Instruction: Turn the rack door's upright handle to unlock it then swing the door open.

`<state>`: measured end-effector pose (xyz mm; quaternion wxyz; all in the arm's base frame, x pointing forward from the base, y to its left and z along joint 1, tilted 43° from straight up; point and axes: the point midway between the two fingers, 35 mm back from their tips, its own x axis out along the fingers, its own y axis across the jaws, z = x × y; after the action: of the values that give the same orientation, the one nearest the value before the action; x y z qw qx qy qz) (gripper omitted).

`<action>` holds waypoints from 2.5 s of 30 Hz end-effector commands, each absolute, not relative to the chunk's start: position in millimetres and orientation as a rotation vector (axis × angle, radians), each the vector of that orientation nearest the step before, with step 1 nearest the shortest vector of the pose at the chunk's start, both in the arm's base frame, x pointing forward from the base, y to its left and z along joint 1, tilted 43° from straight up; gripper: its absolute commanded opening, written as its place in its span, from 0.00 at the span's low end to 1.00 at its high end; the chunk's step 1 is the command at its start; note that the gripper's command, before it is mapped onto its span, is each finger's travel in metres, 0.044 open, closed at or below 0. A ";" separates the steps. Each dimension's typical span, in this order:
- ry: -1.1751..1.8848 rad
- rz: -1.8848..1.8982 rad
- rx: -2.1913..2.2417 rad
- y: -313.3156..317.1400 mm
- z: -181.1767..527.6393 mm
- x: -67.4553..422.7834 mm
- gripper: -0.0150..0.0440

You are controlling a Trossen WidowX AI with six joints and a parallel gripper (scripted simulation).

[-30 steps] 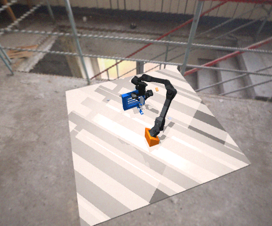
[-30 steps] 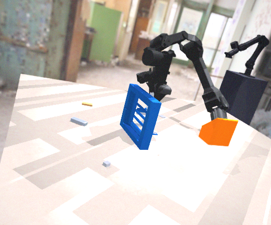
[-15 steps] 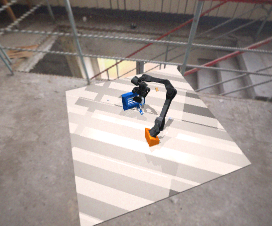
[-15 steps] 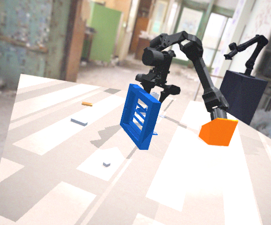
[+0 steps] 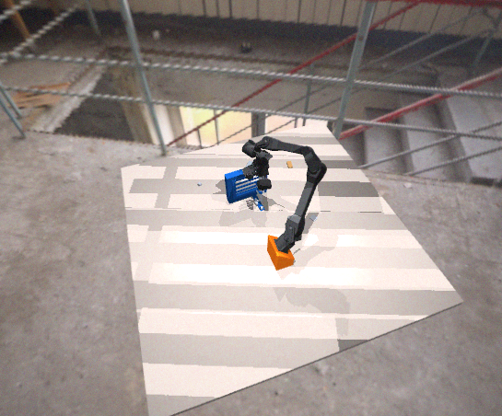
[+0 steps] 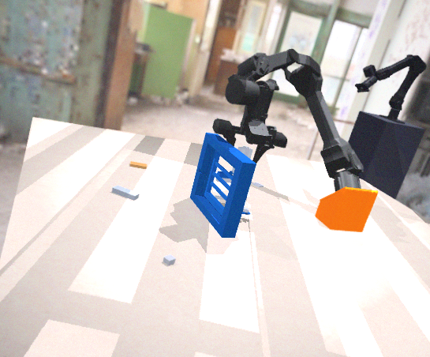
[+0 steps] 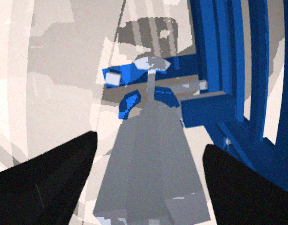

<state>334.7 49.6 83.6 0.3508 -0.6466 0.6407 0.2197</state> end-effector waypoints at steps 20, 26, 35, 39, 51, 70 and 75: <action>1.607 1.016 -1.993 49.7 83.5 334.8 0.44; 1.607 1.016 -1.993 49.7 83.5 334.8 0.37; 1.607 1.016 -1.993 49.7 83.5 334.8 0.29; 1.612 0.987 -1.974 50.0 83.1 333.7 0.29; 1.646 0.762 -1.818 52.1 80.2 324.3 0.29; 1.660 0.454 -1.578 60.0 70.1 299.9 0.29; 1.658 0.383 -1.519 63.3 66.2 292.0 0.29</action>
<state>292.9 61.7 67.7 0.3873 -0.6198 0.6586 0.1792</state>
